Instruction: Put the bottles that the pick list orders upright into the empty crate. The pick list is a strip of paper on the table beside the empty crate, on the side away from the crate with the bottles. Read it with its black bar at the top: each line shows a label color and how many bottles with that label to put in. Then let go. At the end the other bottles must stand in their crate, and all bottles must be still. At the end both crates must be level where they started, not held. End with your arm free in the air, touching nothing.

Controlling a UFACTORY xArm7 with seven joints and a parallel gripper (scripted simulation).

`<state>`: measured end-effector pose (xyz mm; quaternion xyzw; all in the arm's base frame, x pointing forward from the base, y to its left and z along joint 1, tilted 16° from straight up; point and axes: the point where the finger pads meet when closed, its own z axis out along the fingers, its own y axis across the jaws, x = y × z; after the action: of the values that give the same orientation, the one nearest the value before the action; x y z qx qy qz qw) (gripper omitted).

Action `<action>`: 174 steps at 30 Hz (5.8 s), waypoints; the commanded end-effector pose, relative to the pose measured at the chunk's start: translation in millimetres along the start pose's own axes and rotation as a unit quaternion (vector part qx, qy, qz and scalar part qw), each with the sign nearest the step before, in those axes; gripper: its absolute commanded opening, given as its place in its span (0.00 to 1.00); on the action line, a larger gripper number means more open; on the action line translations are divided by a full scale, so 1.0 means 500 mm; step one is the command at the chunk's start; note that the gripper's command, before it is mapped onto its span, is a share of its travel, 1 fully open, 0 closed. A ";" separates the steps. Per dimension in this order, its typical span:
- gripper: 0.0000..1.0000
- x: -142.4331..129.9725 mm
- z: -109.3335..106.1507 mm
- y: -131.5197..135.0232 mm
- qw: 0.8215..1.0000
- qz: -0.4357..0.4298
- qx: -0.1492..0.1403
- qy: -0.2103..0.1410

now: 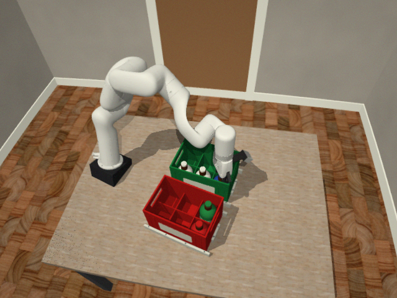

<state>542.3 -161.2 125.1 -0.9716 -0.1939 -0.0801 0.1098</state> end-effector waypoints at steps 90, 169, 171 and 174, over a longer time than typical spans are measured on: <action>0.65 0.001 -0.165 0.002 1.000 0.000 -0.002 0.002; 0.65 -0.025 -0.260 -0.296 1.000 0.000 -0.001 0.002; 0.65 -0.026 -0.266 -0.315 1.000 0.000 -0.001 0.002; 0.65 -0.028 -0.274 -0.344 1.000 0.000 -0.001 0.002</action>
<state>455.1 -59.0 274.9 -0.9715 -0.1943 -0.0795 0.1101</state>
